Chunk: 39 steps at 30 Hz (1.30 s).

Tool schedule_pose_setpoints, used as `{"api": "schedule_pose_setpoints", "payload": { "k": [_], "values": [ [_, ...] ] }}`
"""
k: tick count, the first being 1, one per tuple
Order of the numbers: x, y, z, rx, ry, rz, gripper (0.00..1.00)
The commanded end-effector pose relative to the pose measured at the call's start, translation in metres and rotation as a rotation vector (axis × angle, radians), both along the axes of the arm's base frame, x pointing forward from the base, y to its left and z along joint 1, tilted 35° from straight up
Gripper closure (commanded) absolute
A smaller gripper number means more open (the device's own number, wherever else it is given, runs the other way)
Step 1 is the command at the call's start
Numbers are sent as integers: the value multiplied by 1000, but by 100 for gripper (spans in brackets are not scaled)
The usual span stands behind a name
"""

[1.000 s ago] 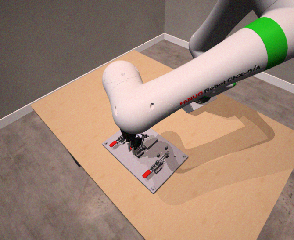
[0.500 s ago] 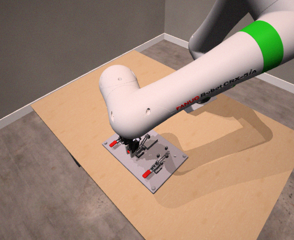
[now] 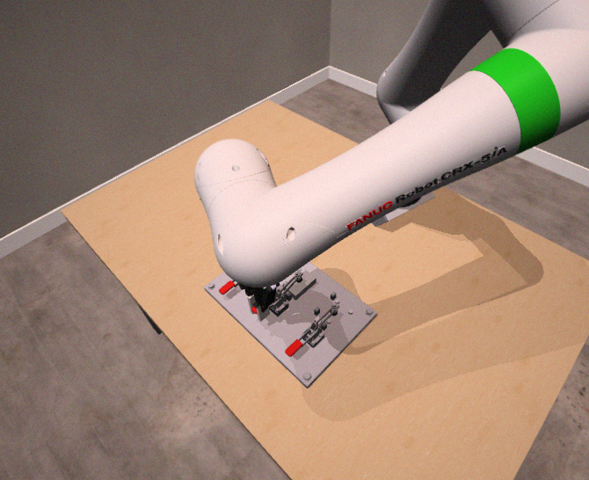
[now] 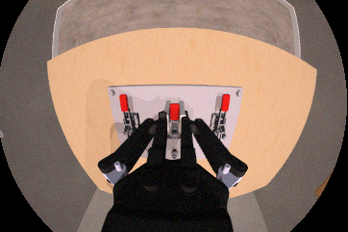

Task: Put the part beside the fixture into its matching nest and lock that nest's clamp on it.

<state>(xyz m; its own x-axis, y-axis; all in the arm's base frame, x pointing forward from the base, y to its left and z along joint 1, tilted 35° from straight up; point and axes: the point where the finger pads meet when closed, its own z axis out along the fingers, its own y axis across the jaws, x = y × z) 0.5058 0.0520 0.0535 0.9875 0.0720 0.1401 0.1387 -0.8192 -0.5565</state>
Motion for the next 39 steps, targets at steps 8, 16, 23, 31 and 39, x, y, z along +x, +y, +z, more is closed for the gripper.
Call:
{"api": "schedule_pose_setpoints", "payload": {
  "k": [8,16,23,31,39],
  "values": [
    [4,4,-5,0,1,0,100],
    [5,6,-7,0,1,0,100],
    [6,6,-8,0,1,0,100],
    [6,6,-8,0,1,0,100],
    [6,6,-8,0,1,0,100]
  ]
}}
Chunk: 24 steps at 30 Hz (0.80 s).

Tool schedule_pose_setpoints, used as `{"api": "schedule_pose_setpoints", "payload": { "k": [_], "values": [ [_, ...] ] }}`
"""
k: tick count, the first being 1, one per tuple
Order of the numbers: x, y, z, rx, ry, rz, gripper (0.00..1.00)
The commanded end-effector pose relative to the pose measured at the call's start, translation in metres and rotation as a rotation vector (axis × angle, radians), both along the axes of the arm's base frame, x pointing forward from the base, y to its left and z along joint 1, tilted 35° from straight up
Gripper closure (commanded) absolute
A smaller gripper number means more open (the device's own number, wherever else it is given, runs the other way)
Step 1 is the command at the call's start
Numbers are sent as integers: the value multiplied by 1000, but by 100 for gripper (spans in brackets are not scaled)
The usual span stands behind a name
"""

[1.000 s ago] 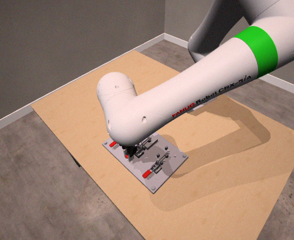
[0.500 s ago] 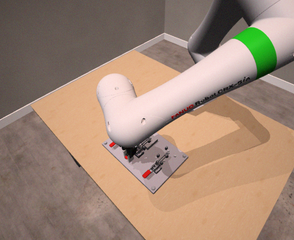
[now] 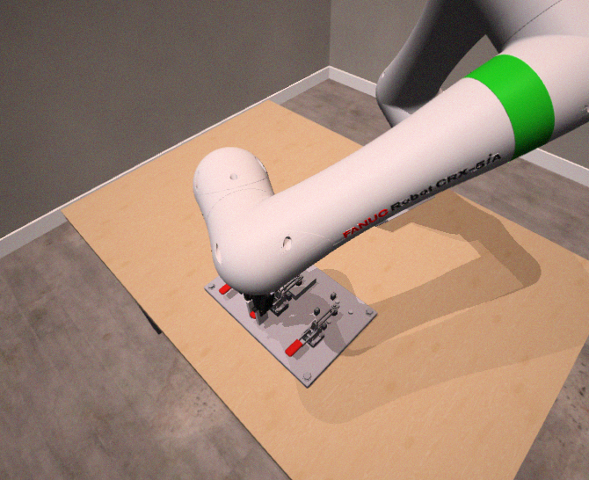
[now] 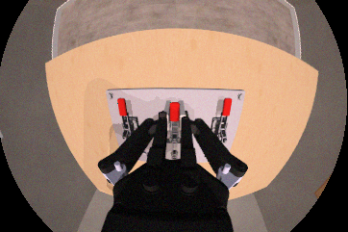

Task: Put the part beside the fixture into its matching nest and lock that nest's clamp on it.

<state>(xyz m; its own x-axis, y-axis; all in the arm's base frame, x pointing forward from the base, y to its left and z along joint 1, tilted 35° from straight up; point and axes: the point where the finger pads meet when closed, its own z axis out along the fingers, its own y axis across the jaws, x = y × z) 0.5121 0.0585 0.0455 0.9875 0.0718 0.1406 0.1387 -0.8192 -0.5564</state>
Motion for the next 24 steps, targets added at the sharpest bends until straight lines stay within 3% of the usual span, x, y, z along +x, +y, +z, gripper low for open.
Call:
{"api": "schedule_pose_setpoints", "payload": {
  "k": [1,24],
  "values": [
    [0,0,0,0,1,0,100],
    [2,3,-4,0,1,0,100]
  ]
}}
